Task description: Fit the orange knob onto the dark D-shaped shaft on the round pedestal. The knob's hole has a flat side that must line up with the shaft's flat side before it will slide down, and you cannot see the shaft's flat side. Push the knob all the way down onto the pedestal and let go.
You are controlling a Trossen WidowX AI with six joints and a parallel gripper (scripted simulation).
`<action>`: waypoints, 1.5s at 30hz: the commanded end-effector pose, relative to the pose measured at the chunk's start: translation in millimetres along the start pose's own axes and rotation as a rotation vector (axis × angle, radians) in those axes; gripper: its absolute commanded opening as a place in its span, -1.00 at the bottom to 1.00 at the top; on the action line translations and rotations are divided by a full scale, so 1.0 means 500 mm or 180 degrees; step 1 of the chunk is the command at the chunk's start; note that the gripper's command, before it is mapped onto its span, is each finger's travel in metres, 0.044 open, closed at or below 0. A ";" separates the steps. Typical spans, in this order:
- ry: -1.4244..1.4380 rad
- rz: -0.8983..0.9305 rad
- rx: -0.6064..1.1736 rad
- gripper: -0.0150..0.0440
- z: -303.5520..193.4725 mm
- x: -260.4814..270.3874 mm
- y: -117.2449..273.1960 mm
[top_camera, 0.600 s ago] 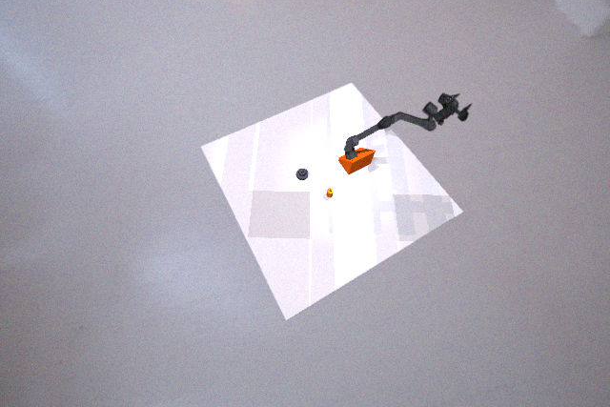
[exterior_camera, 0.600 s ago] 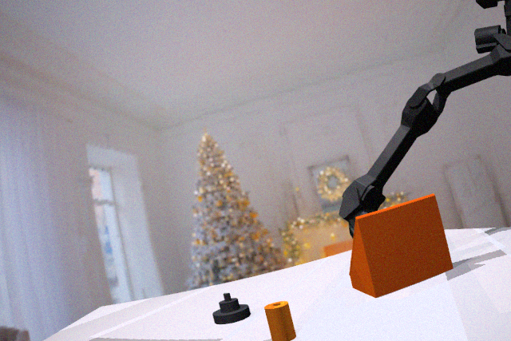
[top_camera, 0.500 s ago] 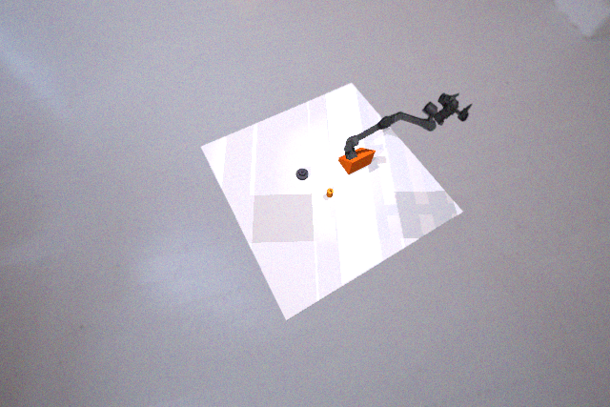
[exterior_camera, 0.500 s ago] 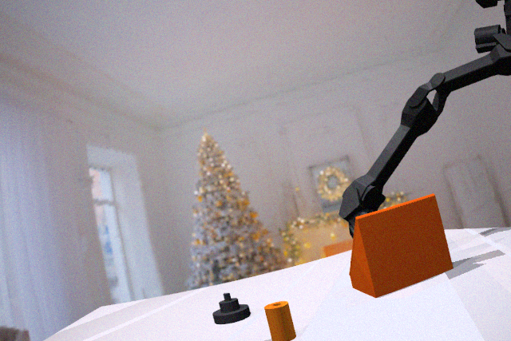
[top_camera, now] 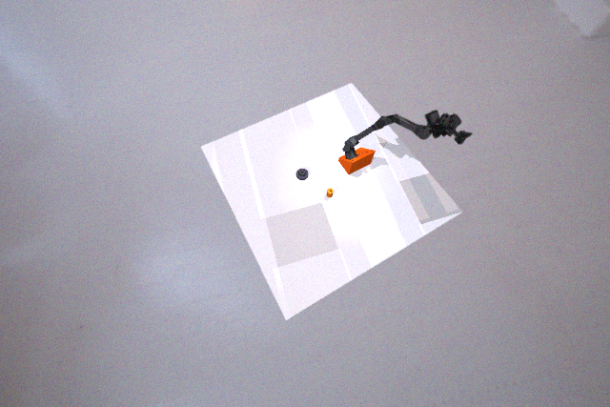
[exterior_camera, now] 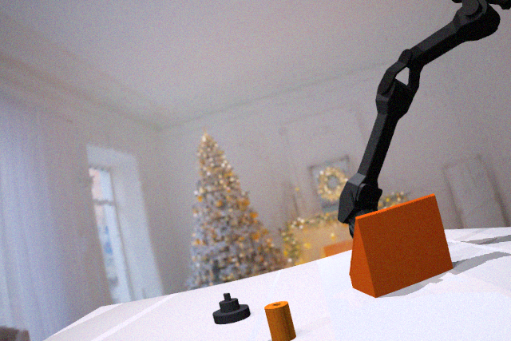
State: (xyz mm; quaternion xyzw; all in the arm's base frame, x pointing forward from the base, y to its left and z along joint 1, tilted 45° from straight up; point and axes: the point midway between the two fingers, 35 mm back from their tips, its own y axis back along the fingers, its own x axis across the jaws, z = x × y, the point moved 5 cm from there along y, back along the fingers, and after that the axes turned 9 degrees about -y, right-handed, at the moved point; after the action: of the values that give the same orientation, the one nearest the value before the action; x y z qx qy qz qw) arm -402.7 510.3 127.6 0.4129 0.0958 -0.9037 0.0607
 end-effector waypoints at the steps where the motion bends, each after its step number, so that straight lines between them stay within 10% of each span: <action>1: -0.0162 0.0146 0.0484 1.00 -0.116 -0.029 -0.033; 22: -0.1226 -0.0087 0.2879 1.00 -0.636 -0.249 0.022; 45: -0.2843 -0.2220 0.6348 1.00 -1.000 -0.513 0.561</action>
State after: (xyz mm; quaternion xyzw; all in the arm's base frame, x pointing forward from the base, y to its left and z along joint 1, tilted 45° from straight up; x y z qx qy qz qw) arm 165.0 399.0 -31.3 -0.0870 -0.5630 -0.6769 -0.4661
